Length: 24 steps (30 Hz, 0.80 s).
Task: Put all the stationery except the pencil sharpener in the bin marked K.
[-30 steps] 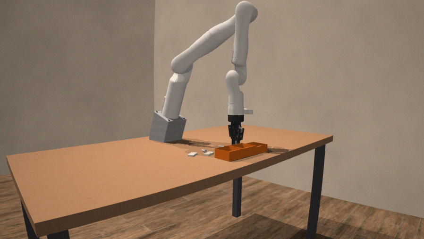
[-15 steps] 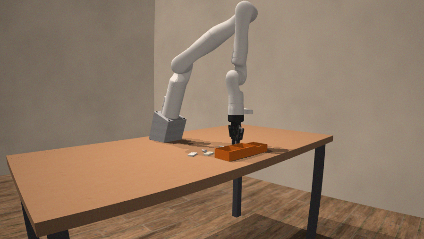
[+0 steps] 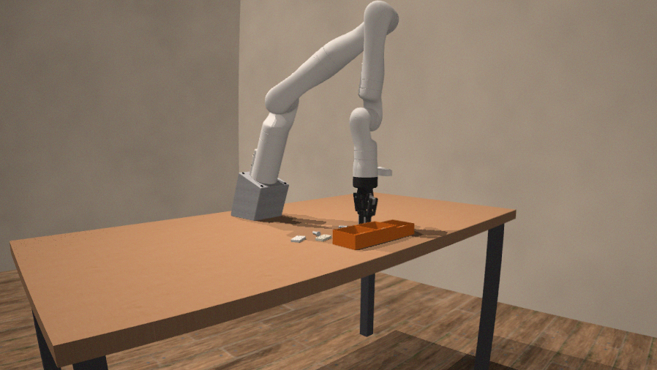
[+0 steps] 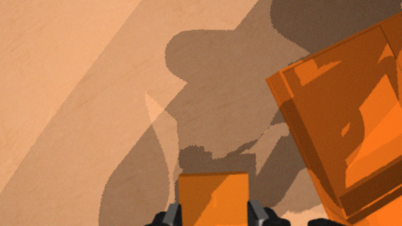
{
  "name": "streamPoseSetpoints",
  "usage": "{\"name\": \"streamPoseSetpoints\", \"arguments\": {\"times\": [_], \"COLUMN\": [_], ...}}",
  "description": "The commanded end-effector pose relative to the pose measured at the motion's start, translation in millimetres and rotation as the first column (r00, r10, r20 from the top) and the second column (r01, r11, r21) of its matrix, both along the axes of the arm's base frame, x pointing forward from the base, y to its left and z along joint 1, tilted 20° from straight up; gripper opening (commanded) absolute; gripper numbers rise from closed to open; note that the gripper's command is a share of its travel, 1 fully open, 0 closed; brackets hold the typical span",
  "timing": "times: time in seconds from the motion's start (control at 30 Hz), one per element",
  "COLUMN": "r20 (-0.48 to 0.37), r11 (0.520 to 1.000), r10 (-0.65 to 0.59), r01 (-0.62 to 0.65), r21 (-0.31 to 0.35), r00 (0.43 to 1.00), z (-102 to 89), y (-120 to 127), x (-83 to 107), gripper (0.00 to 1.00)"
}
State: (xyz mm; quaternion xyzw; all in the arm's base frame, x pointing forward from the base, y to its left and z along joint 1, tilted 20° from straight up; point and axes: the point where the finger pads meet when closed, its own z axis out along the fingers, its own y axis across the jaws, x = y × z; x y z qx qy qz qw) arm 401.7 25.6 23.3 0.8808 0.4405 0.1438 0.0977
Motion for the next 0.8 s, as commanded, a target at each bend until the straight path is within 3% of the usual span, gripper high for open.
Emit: {"name": "streamPoseSetpoints", "arguments": {"times": [0.0, 0.53, 0.77], "r20": [-0.002, -0.002, 0.001], "r11": [1.000, 1.000, 1.000], "r10": [0.003, -0.002, -0.006], "r01": [-0.003, 0.002, 0.006], "r21": [-0.001, 0.003, 0.005], "r00": [1.000, 1.000, 1.000], "z": [10.1, 53.8, 54.2], "y": [1.2, 3.7, 4.0], "x": [-5.1, -20.7, -19.5], "gripper": [0.35, 0.35, 0.35]}}
